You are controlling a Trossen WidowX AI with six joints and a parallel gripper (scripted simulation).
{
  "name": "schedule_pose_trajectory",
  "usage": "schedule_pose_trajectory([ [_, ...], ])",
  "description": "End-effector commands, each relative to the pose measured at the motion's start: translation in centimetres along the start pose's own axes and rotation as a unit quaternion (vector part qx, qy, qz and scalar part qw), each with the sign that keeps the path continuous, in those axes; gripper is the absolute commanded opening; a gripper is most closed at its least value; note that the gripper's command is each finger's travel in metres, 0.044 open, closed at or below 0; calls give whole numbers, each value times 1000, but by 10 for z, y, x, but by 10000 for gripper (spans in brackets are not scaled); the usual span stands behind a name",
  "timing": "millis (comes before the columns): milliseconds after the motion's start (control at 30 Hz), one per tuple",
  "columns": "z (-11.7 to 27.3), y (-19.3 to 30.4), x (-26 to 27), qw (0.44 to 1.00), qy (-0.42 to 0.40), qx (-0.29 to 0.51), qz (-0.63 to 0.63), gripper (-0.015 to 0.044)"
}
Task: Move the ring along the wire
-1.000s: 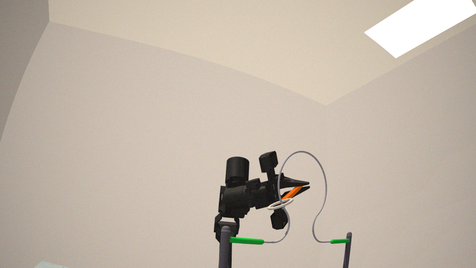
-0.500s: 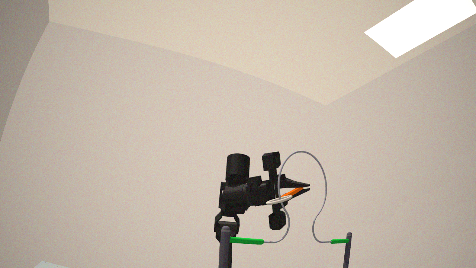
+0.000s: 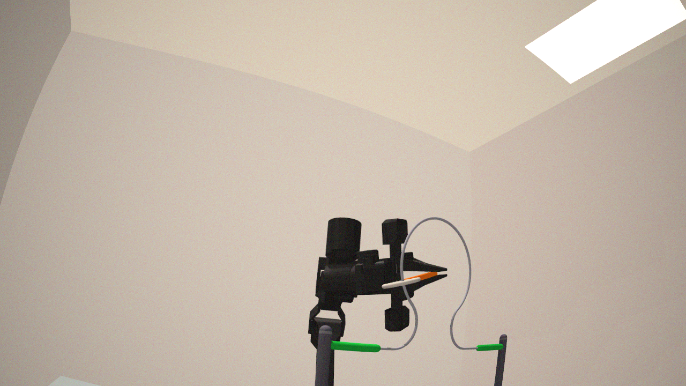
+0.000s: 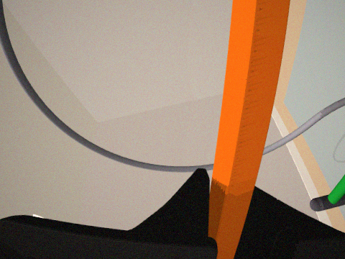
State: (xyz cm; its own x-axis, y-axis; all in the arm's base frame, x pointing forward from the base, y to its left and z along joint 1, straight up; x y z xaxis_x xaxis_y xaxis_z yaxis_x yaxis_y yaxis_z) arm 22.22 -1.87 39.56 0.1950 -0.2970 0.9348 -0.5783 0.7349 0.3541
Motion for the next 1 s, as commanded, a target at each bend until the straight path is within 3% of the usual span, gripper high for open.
schedule_pose_trajectory([
  [0,0,3,4,1000,3,2,17,-150],
  [967,-1,4,4,997,34,-9,71,-150],
])
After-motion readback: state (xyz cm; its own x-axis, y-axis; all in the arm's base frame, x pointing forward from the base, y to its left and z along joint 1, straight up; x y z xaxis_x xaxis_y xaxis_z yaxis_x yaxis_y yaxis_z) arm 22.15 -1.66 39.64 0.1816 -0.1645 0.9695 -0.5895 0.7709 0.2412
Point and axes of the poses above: the point midway between the two fingers, 35 mm back from their tips, its own z axis back along the fingers, its own x axis across the jaws, y = z × x, the point moved 7 cm from there along z, back along the fingers, and after that the axes turned 6 degrees about -z, right-handed, at the moved point
